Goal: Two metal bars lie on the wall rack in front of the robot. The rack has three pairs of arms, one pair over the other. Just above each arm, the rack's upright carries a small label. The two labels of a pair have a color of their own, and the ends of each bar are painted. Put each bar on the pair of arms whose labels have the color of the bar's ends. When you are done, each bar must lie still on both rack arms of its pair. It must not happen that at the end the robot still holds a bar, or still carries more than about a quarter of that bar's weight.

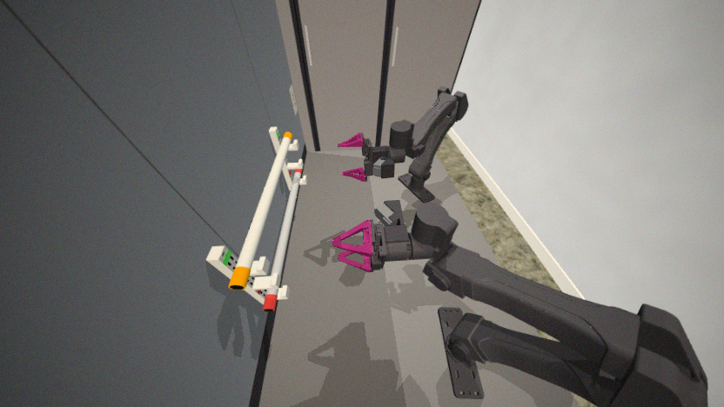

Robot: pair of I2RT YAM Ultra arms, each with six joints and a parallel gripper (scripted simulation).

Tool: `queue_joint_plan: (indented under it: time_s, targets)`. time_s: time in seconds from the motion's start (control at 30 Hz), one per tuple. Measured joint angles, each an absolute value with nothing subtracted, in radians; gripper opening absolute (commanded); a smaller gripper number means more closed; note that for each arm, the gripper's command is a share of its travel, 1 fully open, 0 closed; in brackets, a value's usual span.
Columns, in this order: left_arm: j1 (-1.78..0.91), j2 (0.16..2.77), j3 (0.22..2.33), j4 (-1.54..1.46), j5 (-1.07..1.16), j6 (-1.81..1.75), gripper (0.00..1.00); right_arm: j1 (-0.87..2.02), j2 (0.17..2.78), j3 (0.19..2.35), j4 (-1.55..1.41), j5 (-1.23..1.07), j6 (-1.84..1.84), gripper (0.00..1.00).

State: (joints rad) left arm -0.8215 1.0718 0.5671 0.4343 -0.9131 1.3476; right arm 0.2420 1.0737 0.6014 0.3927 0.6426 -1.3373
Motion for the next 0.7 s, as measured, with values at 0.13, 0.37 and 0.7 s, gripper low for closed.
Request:
queue_joint_plan:
  time_s: [0.13,0.37,0.7]
  targets:
    - [-0.846,1.089,0.558,0.469,-0.940,1.392,1.00,0.248,1.082,0.583,0.434,0.659,-1.384,1.00]
    - [-0.890,1.131,0.540,0.527,-0.987,1.477,1.00,0.257,1.108,0.543,0.514,0.689,-1.475,1.00]
    - [-0.913,1.159,0.525,0.591,-1.025,1.556,1.00,0.261,1.129,0.517,0.592,0.711,-1.556,1.00]
